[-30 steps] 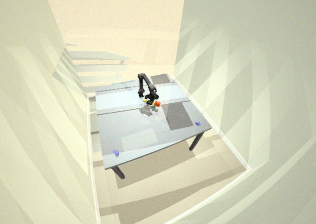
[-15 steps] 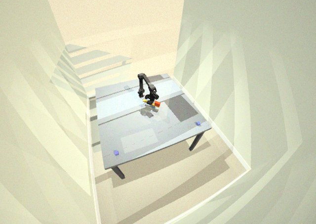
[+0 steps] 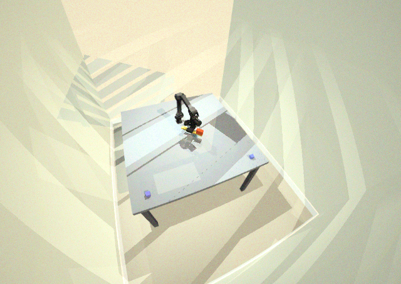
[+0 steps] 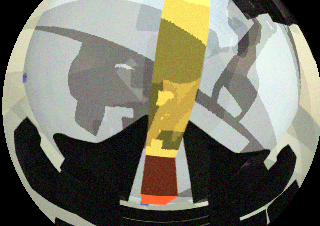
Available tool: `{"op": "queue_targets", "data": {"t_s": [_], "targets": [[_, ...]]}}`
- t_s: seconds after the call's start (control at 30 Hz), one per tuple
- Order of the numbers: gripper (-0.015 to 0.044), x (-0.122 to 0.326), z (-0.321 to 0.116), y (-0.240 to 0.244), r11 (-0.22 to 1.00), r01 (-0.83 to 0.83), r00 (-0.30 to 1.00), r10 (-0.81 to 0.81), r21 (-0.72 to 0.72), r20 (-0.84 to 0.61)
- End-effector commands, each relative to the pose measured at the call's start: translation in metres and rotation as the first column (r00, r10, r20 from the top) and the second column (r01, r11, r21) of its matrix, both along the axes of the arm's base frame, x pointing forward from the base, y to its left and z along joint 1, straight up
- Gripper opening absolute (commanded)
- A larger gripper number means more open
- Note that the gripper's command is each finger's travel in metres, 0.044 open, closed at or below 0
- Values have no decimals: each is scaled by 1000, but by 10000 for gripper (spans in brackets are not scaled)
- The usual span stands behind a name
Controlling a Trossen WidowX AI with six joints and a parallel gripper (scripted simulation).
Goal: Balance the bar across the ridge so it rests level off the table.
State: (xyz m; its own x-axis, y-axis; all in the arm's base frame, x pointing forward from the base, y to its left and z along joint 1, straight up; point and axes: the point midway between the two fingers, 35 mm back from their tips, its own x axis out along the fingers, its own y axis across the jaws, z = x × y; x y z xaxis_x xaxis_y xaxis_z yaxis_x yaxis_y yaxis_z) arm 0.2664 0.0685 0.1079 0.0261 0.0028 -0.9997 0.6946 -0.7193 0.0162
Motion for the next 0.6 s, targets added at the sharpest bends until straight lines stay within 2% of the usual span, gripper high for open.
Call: {"op": "queue_targets", "data": {"t_s": [0.0,0.57], "targets": [[0,0,-1,1,1000,6,1000,-6,4,1],[0,0,-2,1,1000,6,1000,-6,4,1]]}}
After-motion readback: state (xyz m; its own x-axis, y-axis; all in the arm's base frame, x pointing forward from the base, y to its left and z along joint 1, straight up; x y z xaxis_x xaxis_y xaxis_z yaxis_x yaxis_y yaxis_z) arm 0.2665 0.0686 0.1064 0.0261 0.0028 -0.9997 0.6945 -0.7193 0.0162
